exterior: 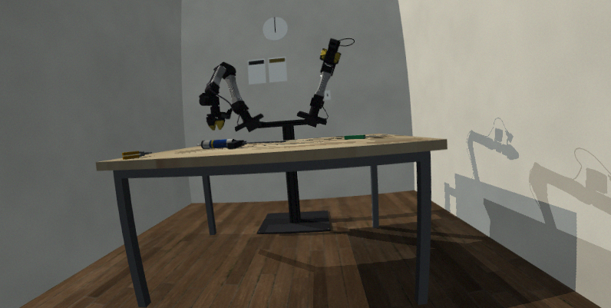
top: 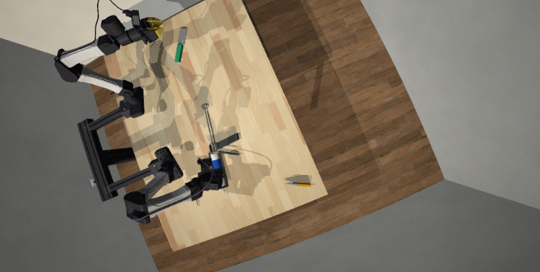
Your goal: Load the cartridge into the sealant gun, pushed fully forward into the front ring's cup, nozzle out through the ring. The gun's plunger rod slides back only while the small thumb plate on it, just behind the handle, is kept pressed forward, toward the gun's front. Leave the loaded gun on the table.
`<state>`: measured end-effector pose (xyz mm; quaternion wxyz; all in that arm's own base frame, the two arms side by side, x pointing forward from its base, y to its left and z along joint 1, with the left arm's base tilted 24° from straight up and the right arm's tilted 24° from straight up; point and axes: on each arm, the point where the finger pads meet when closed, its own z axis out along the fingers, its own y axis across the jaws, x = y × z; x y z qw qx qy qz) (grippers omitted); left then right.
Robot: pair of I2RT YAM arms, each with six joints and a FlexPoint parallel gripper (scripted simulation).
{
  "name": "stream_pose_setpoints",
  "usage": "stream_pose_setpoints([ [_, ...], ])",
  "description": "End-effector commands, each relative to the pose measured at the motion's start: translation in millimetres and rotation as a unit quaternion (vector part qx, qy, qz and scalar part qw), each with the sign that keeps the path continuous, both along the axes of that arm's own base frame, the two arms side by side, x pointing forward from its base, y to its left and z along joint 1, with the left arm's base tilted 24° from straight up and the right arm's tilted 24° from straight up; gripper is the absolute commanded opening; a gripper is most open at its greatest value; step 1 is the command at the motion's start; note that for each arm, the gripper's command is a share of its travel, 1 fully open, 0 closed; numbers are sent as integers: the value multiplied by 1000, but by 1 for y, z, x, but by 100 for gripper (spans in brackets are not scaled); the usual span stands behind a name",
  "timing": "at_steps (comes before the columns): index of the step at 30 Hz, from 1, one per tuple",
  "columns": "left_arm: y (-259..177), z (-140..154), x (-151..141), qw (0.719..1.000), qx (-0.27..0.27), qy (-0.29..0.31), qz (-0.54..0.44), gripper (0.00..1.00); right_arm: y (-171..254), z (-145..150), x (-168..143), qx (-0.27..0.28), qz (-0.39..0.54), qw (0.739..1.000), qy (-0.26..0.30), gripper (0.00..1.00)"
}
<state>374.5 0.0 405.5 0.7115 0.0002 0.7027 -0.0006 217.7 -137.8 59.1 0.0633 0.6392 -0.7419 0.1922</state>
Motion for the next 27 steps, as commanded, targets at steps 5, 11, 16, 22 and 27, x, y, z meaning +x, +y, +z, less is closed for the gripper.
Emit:
stream_pose_setpoints([
  [5, -6, 21, 0, 1000, -1, -24, -6, 53, -1, -7, -5, 3, -2, 1000, 17, 74],
  [11, -6, 21, 0, 1000, -1, -24, -6, 53, -1, -7, -5, 3, -2, 1000, 17, 74],
  [16, -6, 20, 1, 1000, -1, -23, -6, 53, 1, 19, 25, 1, -22, 997, -68, 74],
  [22, -5, 23, -2, 1000, -1, -27, -5, 53, 6, 41, 56, 25, -94, 981, -170, 74],
  [27, -6, 19, -1, 1000, -1, -20, -6, 53, 14, 67, 79, 47, -134, 957, -254, 74],
])
